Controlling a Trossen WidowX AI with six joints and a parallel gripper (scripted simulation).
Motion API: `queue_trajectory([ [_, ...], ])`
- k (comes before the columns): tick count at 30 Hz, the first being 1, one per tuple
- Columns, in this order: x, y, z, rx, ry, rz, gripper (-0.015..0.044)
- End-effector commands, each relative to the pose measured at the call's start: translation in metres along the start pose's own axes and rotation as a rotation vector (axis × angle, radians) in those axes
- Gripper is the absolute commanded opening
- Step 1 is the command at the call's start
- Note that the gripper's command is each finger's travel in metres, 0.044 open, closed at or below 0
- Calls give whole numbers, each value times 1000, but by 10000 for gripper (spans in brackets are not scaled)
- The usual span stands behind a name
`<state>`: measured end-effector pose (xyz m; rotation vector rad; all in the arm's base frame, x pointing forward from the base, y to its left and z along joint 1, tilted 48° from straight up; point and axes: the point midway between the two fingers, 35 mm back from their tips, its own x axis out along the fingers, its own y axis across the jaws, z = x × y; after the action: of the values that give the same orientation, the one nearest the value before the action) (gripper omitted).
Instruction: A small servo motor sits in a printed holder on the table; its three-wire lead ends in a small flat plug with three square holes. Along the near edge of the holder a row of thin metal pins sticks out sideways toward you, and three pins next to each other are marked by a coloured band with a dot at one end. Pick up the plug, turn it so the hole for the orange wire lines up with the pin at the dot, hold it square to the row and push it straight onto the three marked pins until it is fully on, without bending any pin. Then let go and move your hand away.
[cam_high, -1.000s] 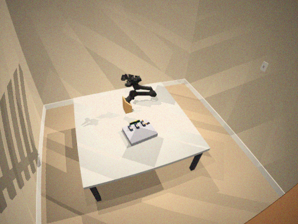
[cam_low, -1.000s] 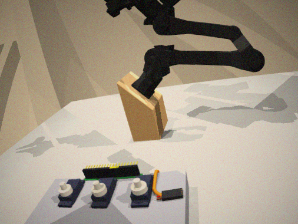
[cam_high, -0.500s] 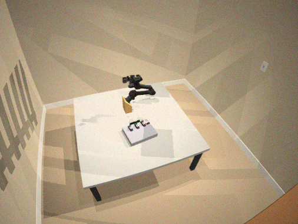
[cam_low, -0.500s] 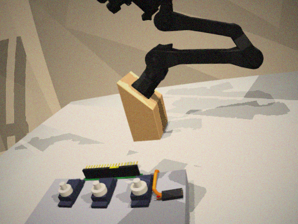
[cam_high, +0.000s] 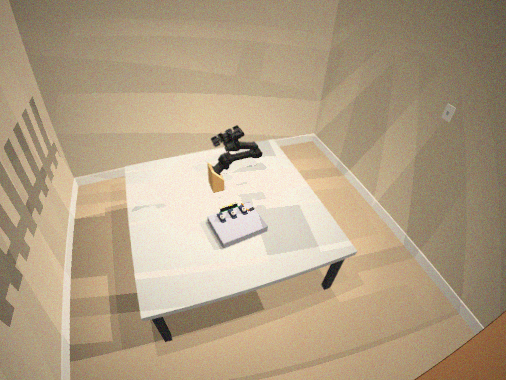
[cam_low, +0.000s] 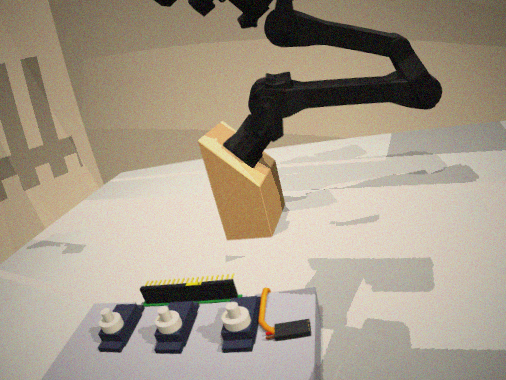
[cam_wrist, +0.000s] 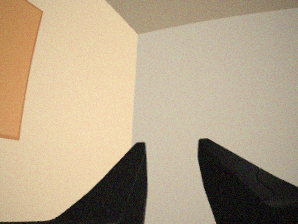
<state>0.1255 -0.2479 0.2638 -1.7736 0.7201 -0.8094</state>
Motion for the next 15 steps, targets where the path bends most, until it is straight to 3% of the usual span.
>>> queue_trajectory([
  [1,6,-6,10,92,-35,-3,115],
  [15,17,-24,50,383,-166,7,115],
])
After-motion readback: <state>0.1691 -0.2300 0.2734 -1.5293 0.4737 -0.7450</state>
